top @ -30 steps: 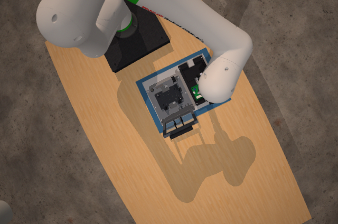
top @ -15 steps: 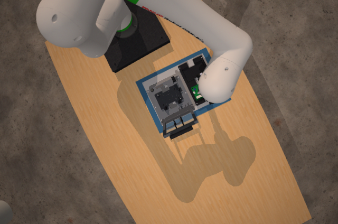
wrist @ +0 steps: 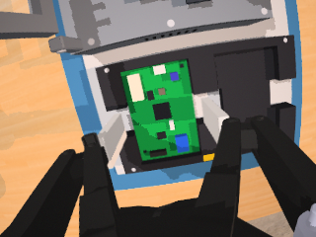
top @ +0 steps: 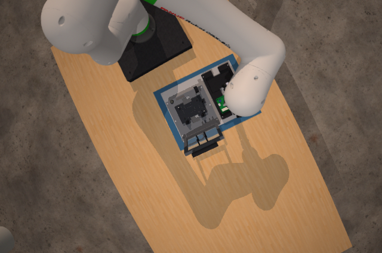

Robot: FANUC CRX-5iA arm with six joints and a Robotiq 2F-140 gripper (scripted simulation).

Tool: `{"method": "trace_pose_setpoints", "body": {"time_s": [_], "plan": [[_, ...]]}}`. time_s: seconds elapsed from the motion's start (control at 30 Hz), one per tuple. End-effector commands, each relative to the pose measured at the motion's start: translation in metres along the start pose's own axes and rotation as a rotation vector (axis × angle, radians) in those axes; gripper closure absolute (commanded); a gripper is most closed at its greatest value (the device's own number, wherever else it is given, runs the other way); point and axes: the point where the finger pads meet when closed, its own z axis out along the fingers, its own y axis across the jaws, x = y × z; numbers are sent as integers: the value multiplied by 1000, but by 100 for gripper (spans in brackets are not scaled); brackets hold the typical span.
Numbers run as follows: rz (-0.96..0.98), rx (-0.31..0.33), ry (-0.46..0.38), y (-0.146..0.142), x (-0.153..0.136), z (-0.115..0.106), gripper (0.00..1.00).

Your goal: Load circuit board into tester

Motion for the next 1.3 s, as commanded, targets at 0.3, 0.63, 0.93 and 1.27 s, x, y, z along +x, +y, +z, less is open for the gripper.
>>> {"method": "trace_pose_setpoints", "body": {"time_s": [0.3, 0.63, 0.93, 1.27], "plan": [[0, 0, 0, 0, 0, 2, 42], [0, 0, 0, 0, 0, 6, 42], [0, 0, 0, 0, 0, 12, 42], [0, 0, 0, 0, 0, 15, 42]]}}
